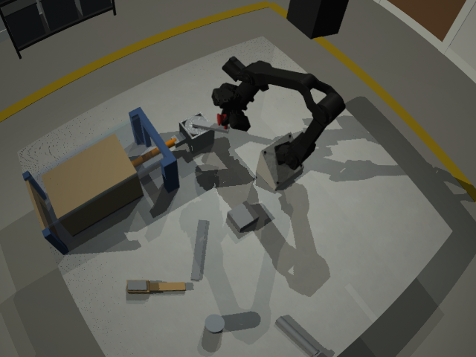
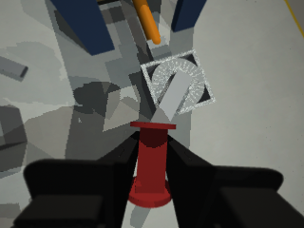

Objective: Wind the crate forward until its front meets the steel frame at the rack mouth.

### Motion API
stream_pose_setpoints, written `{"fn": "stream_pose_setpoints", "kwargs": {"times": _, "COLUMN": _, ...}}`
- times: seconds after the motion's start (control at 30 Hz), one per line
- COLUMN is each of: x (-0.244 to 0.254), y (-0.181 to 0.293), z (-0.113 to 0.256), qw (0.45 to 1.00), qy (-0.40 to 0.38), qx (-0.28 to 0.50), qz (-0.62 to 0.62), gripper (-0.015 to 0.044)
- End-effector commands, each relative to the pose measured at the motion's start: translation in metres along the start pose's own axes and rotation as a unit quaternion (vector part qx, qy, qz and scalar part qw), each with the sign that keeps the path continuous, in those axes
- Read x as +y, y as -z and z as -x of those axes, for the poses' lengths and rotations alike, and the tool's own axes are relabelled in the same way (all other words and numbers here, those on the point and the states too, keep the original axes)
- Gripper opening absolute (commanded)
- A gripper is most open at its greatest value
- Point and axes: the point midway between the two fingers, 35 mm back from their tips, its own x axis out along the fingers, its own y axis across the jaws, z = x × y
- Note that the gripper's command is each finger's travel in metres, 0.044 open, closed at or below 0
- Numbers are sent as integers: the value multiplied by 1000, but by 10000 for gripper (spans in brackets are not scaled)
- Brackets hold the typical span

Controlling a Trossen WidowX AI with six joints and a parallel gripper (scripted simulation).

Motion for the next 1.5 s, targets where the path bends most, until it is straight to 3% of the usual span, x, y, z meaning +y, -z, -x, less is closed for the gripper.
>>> {"fn": "stream_pose_setpoints", "kwargs": {"times": 0.0, "x": -16, "y": 5, "z": 1, "qw": 1000, "qy": 19, "qx": 12, "qz": 1, "gripper": 0}}
{"fn": "stream_pose_setpoints", "kwargs": {"times": 1.47, "x": -81, "y": -2, "z": 1, "qw": 1000, "qy": 21, "qx": 11, "qz": 1, "gripper": 0}}
